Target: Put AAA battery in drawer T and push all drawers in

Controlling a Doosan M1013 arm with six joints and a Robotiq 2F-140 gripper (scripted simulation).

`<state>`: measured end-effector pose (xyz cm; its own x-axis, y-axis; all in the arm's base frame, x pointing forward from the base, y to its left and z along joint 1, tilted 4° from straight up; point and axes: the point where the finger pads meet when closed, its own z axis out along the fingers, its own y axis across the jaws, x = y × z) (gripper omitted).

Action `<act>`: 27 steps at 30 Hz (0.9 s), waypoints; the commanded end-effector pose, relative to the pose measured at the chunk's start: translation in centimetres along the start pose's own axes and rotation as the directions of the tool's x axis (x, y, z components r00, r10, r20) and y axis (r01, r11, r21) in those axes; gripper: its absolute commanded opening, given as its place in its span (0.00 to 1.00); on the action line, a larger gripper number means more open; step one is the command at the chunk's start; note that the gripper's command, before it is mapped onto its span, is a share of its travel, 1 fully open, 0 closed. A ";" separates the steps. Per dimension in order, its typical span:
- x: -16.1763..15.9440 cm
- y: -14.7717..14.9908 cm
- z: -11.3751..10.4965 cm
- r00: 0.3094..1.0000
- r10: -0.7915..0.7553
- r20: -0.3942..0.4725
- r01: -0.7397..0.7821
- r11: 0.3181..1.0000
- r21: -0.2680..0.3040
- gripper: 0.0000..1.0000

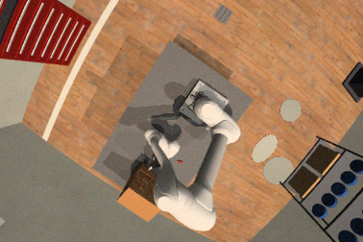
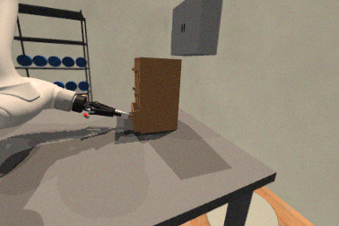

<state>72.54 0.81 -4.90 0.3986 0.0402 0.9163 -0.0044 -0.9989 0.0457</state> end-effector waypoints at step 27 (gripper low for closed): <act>0.9 0.0 2.8 1.000 -0.001 0.002 0.001 1.000 -0.001 0.00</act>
